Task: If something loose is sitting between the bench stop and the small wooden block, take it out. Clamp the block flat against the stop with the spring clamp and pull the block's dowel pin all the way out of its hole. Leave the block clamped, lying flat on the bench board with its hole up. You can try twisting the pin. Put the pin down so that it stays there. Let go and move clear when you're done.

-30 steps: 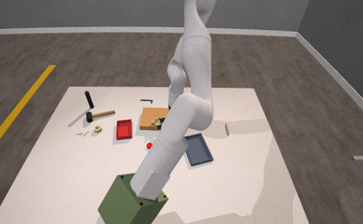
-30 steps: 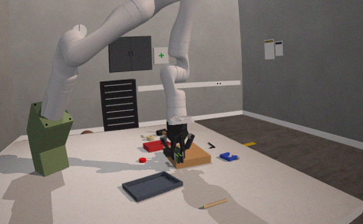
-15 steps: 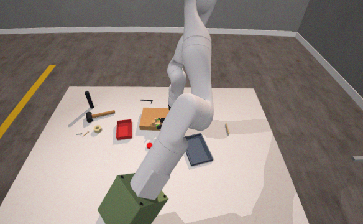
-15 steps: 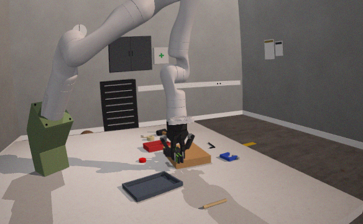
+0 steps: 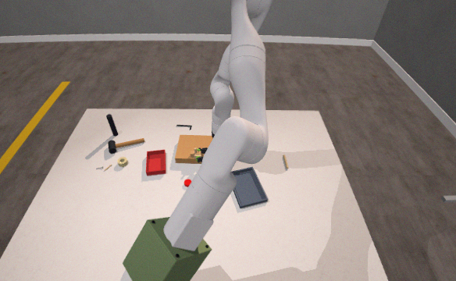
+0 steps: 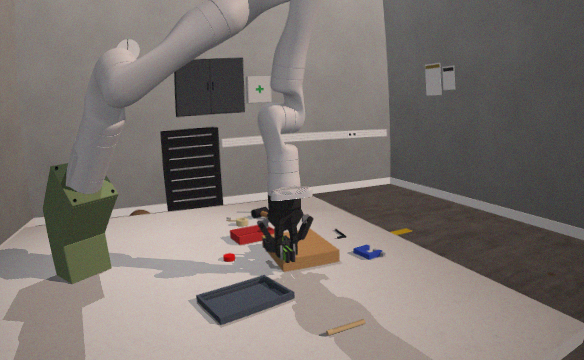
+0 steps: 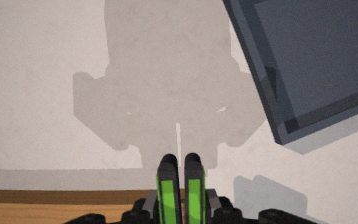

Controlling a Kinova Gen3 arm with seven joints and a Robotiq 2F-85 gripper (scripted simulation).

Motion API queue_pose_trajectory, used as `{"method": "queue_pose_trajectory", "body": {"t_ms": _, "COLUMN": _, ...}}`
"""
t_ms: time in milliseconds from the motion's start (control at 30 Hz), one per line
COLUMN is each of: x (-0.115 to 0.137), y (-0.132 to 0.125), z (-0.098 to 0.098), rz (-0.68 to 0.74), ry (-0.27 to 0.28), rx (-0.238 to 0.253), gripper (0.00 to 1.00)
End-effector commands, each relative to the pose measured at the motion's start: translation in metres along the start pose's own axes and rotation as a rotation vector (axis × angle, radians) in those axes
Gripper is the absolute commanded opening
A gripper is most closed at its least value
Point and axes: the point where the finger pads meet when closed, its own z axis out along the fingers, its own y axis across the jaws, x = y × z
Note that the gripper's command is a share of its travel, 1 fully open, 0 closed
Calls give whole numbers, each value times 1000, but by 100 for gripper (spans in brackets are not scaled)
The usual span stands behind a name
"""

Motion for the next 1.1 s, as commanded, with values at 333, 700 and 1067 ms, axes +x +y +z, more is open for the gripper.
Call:
{"method": "queue_pose_trajectory", "body": {"t_ms": 333, "x": -1, "y": -2, "z": 0, "rz": 3, "ry": 0, "rx": 5, "gripper": 34}}
{"method": "queue_pose_trajectory", "body": {"t_ms": 700, "x": -1, "y": -2, "z": 0, "rz": 3, "ry": 0, "rx": 5, "gripper": 37}}
{"method": "queue_pose_trajectory", "body": {"t_ms": 1067, "x": -1, "y": -2, "z": 0, "rz": 3, "ry": 0, "rx": 5, "gripper": 40}}
